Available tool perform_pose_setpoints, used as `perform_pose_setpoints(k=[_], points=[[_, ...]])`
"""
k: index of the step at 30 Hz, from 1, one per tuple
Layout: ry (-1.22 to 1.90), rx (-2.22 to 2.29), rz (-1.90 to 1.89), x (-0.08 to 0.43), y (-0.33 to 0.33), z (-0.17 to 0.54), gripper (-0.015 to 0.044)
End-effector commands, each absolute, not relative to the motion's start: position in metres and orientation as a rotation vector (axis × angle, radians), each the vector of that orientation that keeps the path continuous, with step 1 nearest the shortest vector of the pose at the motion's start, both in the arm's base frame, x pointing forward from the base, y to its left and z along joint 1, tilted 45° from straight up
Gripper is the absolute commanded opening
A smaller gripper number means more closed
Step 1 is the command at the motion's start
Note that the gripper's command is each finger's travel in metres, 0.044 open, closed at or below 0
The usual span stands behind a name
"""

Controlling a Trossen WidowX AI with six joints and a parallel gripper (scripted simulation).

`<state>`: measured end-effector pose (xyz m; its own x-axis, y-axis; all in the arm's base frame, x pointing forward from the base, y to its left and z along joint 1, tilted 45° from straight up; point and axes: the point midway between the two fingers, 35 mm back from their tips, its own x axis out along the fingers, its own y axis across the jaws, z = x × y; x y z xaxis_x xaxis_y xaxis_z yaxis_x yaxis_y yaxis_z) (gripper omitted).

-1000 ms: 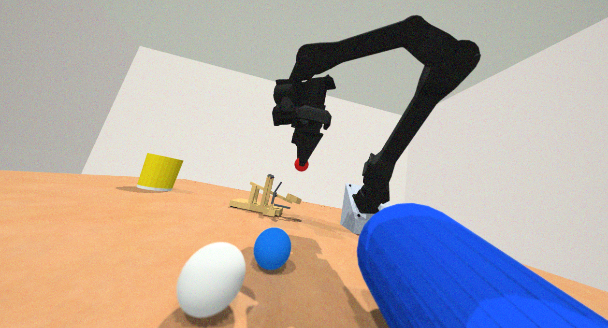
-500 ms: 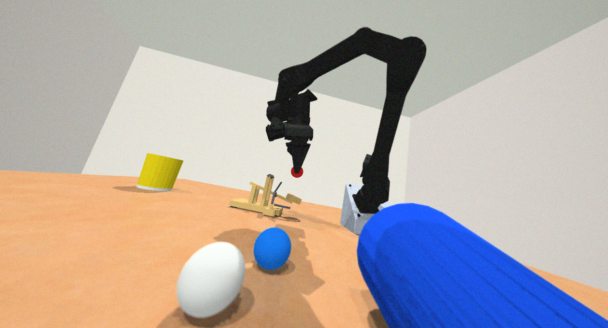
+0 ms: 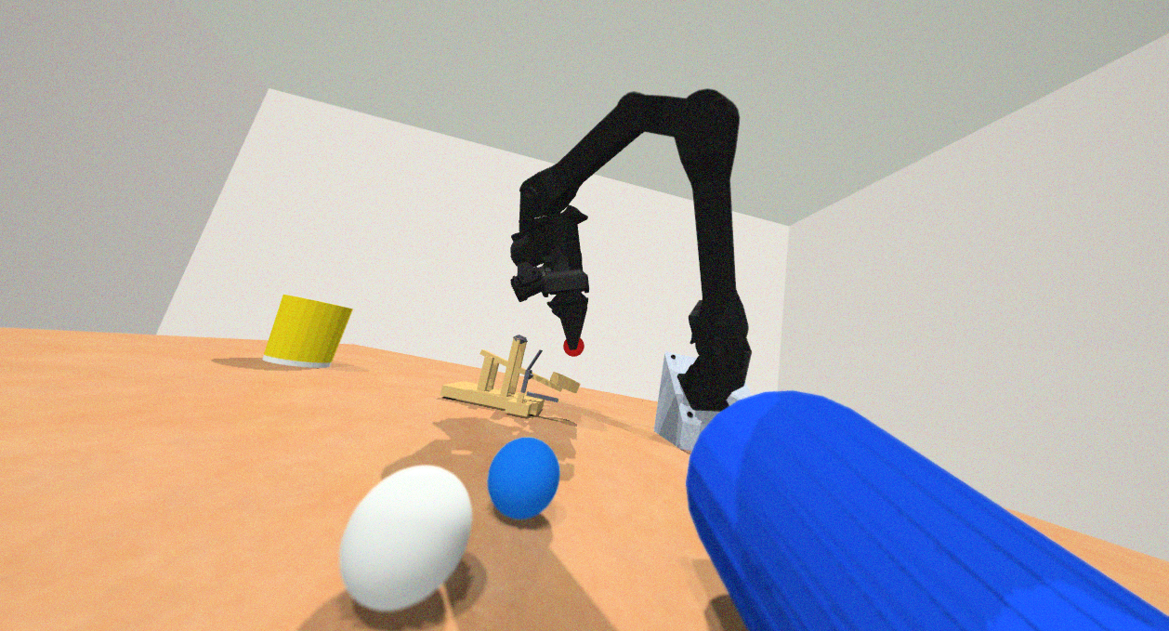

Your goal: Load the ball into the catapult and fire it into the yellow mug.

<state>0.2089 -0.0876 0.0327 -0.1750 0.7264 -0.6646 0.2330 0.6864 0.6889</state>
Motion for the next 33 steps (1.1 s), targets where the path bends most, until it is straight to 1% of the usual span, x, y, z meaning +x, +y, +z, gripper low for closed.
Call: perform_pose_setpoints(k=[1,24,31,33], points=[[1.767,0.775,0.546,0.204,-0.096,0.017,0.0],[1.773,0.778,0.551,0.208,-0.076,-0.005,0.0],[1.767,0.759,0.552,0.21,-0.08,-0.002,0.0],[1.767,0.759,0.552,0.21,-0.08,-0.002,0.0053]])
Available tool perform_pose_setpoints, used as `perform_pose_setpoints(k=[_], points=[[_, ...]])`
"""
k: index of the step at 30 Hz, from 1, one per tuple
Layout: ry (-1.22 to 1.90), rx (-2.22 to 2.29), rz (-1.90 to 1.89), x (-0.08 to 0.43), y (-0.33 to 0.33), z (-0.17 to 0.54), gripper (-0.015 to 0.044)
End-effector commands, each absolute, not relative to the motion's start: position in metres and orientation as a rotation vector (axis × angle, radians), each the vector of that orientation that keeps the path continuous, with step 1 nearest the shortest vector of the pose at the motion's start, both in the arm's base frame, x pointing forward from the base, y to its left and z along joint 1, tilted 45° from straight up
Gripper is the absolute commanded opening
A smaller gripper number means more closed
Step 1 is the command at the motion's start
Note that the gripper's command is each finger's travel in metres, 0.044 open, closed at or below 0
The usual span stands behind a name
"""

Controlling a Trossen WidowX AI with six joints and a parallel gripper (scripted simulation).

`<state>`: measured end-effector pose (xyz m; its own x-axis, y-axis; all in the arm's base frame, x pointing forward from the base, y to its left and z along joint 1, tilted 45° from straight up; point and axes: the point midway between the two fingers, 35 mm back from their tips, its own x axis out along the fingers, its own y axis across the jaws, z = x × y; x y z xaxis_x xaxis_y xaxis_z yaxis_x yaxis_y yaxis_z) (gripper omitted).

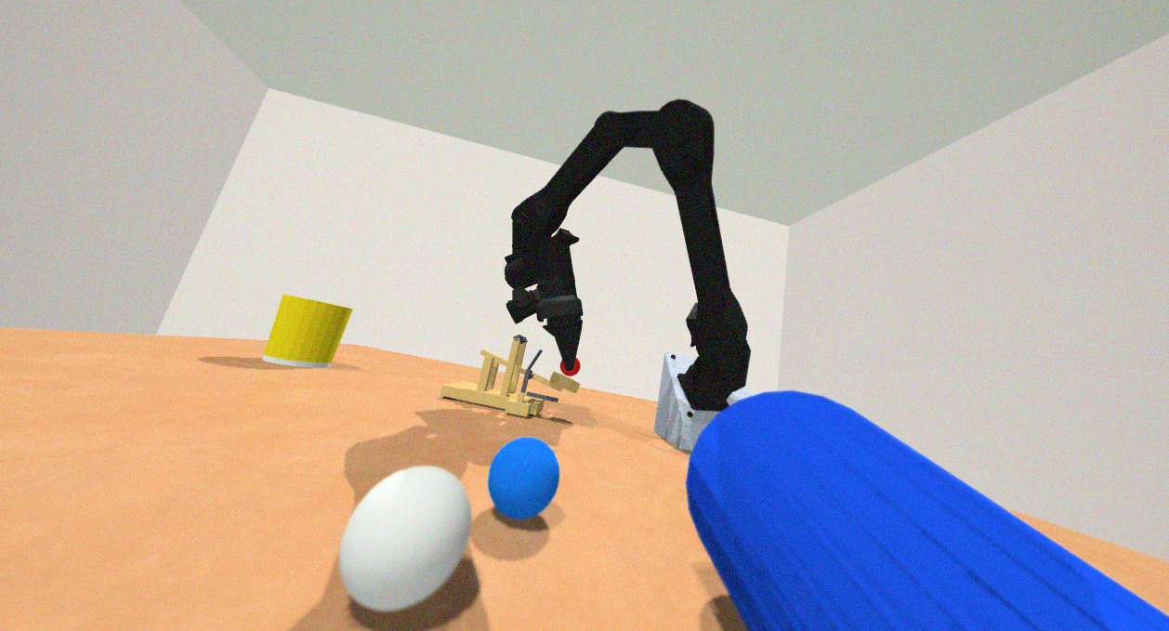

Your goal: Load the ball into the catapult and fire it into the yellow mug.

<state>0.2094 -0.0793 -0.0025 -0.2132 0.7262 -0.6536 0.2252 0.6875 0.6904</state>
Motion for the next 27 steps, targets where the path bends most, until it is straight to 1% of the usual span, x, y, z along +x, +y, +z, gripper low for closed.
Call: perform_pose_setpoints(k=[1,8,11,15,17,18,19,27], points=[[1.767,0.759,0.552,0.21,-0.08,-0.002,0.0079],[1.763,0.757,0.548,0.21,-0.082,0.0,0.0263],[1.721,0.731,0.488,0.207,-0.113,0.03,0.0341],[1.672,0.696,0.393,0.192,-0.152,0.077,0.044],[1.67,0.694,0.389,0.191,-0.154,0.08,0.044],[1.681,0.725,0.41,0.198,-0.144,0.061,0.044],[1.672,0.727,0.393,0.202,-0.147,0.06,0.044],[1.498,0.767,0.171,0.273,-0.193,0.052,0.044]])
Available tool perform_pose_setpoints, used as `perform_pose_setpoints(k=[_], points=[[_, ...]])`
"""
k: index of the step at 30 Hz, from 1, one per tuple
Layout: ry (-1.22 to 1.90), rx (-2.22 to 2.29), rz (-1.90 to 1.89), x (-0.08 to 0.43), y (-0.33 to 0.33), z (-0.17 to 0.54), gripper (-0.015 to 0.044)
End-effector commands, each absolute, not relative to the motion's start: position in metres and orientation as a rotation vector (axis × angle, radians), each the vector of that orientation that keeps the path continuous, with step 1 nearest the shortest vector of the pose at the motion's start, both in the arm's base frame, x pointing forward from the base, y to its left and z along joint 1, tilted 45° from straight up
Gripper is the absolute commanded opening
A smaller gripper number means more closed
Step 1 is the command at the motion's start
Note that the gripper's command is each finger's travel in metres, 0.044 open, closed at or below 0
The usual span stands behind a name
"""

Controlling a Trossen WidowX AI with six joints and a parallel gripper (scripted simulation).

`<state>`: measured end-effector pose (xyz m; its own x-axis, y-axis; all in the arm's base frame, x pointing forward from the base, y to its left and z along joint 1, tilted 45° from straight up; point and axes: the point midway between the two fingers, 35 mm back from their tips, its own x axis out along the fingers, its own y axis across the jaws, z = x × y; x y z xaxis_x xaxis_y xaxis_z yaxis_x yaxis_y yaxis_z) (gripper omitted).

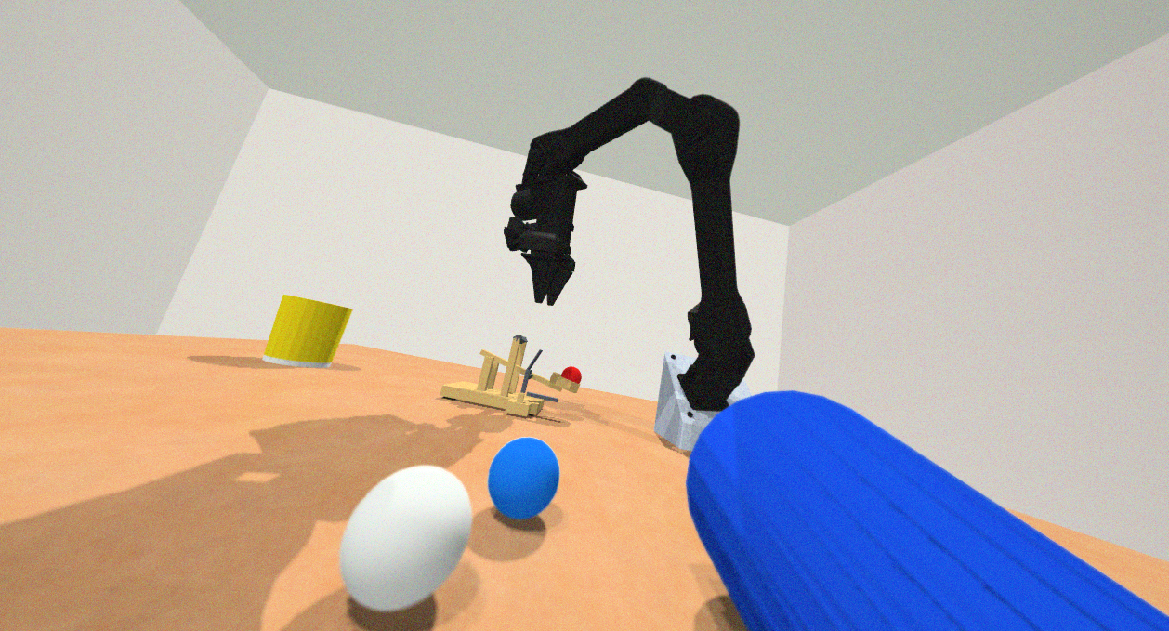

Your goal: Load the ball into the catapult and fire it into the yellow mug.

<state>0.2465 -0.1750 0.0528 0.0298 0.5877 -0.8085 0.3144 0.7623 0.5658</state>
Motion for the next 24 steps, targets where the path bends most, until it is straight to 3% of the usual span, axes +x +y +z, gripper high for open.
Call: perform_pose_setpoints(k=[1,24], points=[[1.472,0.775,0.147,0.283,-0.198,0.051,0.044],[0.804,1.01,-0.02,0.481,-0.289,0.112,0.044]])
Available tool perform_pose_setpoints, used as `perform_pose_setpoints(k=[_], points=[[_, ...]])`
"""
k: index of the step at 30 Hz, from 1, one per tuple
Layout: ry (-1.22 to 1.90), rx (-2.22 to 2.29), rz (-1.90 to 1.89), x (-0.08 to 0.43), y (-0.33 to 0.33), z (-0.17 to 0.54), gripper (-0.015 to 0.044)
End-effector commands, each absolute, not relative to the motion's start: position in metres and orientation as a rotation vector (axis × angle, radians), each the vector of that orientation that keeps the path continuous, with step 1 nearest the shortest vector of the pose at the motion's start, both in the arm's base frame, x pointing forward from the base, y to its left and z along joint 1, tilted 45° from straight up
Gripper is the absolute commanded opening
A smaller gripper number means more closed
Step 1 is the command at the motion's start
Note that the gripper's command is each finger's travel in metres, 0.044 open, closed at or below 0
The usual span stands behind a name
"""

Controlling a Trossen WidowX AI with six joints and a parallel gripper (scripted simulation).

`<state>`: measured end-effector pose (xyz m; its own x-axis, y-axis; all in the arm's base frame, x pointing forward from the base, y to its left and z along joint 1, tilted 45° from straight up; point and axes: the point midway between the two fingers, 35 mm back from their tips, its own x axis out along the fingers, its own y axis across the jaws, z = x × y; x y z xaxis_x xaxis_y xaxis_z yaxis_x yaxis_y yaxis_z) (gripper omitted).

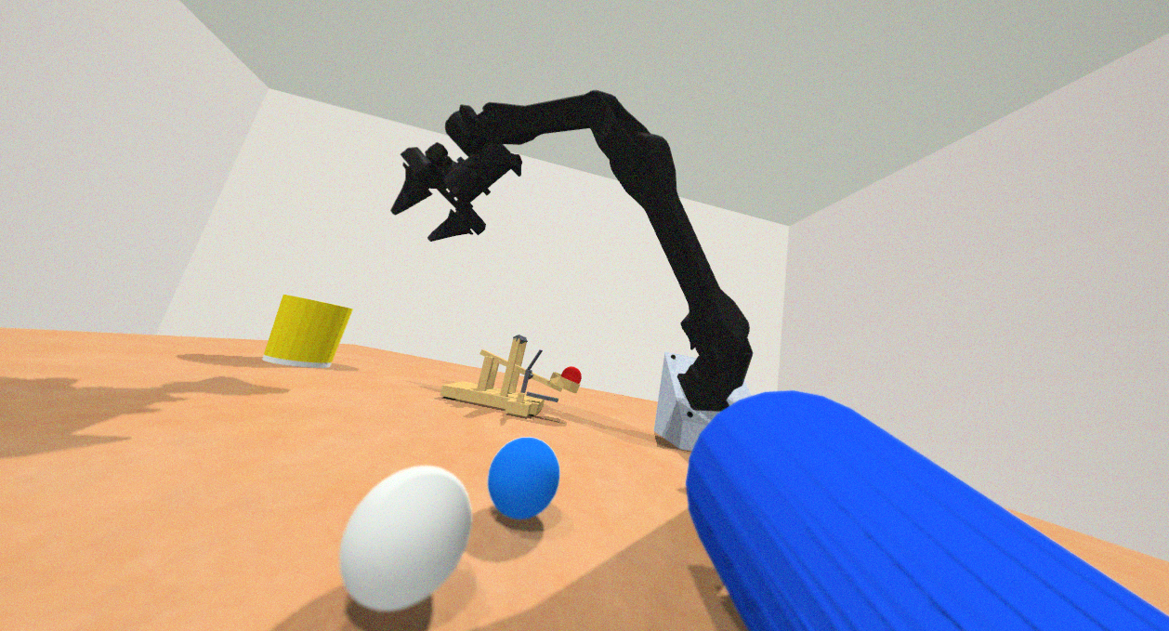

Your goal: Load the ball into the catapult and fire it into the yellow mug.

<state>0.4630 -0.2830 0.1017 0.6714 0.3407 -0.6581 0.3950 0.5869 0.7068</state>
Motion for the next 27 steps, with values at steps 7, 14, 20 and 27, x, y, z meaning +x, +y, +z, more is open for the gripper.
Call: perform_pose_setpoints(k=[7,14,20,27], points=[[0.8,1.012,-0.019,0.4822,-0.2898,0.1131,0.044],[0.8,1.012,-0.019,0.4822,-0.2898,0.1131,0.044],[0.797,1.005,-0.003,0.4898,-0.2854,0.1183,0.044],[0.797,1.005,-0.003,0.4898,-0.2854,0.1183,0.0282]])
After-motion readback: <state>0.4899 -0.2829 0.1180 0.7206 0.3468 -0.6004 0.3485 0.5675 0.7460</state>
